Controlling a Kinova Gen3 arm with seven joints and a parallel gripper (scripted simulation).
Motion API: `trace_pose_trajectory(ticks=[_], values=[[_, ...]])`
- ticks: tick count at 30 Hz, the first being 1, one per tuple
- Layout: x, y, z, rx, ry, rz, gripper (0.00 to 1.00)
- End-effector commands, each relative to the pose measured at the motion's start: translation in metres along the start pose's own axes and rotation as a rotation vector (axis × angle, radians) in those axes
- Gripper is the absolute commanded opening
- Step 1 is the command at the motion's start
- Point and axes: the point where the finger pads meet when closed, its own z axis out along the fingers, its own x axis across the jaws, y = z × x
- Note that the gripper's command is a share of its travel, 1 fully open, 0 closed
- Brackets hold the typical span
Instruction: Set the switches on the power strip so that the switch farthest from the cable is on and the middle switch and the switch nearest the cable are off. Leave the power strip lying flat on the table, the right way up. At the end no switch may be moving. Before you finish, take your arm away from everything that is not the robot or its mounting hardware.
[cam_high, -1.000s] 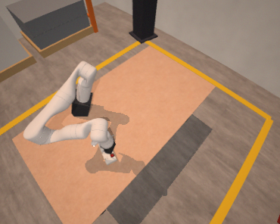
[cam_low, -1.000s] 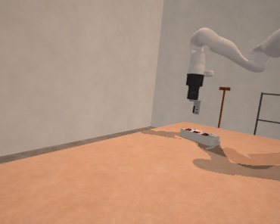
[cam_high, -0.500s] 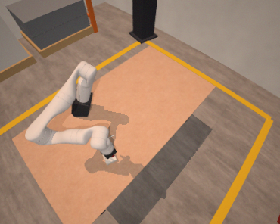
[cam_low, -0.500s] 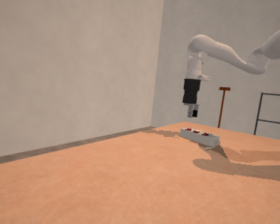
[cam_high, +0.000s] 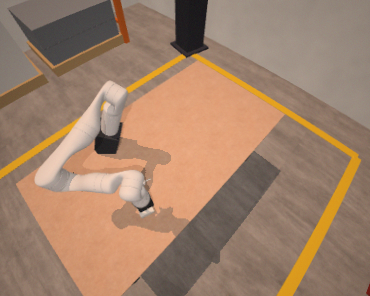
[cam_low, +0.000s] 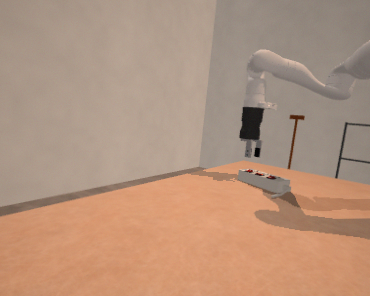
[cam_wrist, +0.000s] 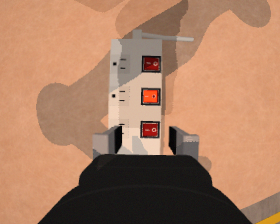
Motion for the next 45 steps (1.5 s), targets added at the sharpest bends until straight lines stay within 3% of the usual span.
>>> trace_pose_trajectory(ticks=[1,8,9,45], values=[[-0.0002,0.0007,0.0,-0.001,0.0,0.008,1.0],[-0.0002,0.0009,0.0002,-0.001,0.0,0.013,1.0],[-0.0002,0.0009,0.0002,-0.001,0.0,0.013,0.0],[-0.0002,0.0009,0.0003,-0.001,0.0,0.013,0.0]])
